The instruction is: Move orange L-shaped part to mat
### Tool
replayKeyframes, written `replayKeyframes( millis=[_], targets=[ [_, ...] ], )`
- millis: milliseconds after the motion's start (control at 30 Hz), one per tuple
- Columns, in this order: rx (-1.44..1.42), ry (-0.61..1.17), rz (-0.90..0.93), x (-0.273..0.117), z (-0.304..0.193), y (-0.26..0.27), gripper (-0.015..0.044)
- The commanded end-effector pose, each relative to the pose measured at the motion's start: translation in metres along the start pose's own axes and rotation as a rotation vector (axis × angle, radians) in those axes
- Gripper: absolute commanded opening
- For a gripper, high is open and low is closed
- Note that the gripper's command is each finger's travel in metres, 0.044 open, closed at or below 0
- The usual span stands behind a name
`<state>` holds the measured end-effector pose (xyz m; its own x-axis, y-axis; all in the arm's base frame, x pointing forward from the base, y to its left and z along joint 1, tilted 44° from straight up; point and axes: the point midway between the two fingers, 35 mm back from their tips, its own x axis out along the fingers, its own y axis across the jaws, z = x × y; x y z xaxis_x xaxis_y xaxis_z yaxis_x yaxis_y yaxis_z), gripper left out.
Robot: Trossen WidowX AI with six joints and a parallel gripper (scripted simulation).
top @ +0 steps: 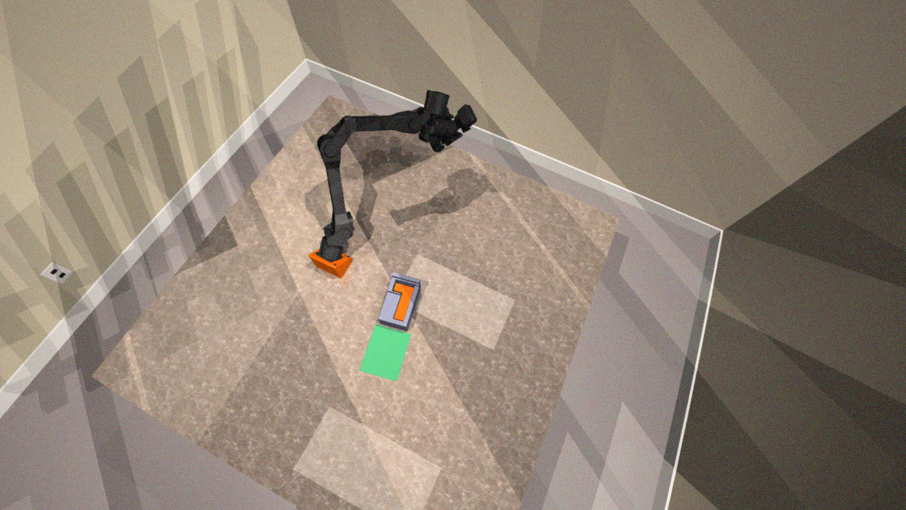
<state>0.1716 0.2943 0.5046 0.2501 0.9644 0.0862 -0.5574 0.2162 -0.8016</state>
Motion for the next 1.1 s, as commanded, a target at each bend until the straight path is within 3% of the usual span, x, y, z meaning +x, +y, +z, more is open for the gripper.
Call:
replayKeyframes(
  millis=[0,300,600,833,1067],
  targets=[
    [0.09,0.207,0.049,0.001,-0.077,0.009,0.018],
    [0.364,0.57,0.152,-0.035,-0.215,0.037,0.018],
    [0.767,0.905,0.227,-0.121,-0.324,0.082,0.018],
    [1.22,1.102,0.241,-0.211,-0.371,0.129,0.018],
    [1.843,1.151,0.198,-0.303,-0.372,0.179,0.018]
  ],
)
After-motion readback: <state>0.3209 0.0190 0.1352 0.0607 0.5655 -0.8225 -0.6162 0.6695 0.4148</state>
